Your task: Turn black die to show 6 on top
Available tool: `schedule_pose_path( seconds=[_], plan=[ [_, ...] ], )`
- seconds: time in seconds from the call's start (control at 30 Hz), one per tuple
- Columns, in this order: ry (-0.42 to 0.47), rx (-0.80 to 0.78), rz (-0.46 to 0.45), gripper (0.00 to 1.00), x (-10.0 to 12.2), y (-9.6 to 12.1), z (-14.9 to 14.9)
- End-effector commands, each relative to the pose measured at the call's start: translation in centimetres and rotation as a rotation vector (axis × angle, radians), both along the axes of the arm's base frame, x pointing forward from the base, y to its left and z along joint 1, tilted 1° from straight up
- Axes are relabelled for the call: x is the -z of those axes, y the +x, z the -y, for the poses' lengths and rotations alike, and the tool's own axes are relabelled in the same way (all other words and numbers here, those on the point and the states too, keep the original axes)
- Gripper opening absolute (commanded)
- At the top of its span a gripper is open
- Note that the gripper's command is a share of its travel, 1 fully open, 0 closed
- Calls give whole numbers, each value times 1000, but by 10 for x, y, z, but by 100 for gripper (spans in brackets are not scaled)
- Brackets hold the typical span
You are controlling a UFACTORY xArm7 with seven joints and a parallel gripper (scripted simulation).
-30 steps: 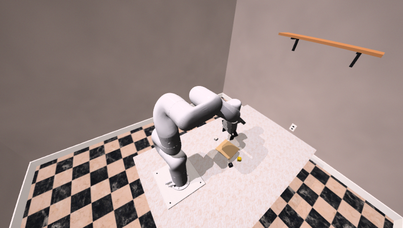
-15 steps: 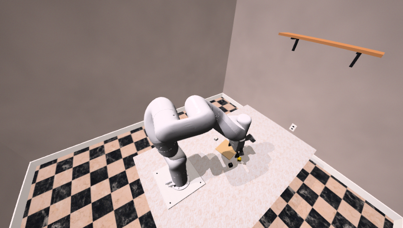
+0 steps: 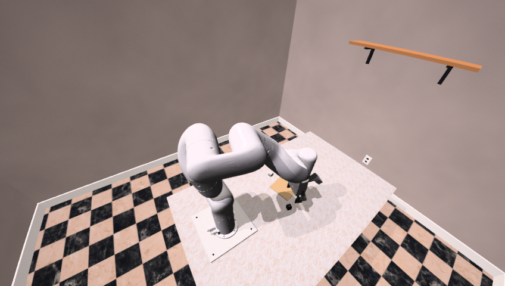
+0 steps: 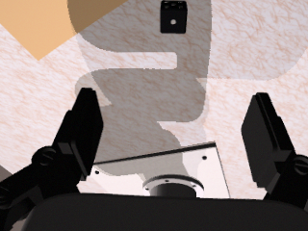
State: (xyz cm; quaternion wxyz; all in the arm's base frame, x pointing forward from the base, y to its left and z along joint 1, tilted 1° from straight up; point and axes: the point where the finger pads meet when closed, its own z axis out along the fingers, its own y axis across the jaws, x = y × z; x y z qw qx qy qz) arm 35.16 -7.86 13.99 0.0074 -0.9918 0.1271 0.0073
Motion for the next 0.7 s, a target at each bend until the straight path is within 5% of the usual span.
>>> schedule_pose_path(
  seconds=[0.0, 0.43, 0.67],
  plan=[
    [0, 1, 4, 100, -1, 1, 1],
    [-1, 43, 3, 100, -1, 1, 1],
    [-4, 236, 1, 100, 2, 1, 1]
  ],
)
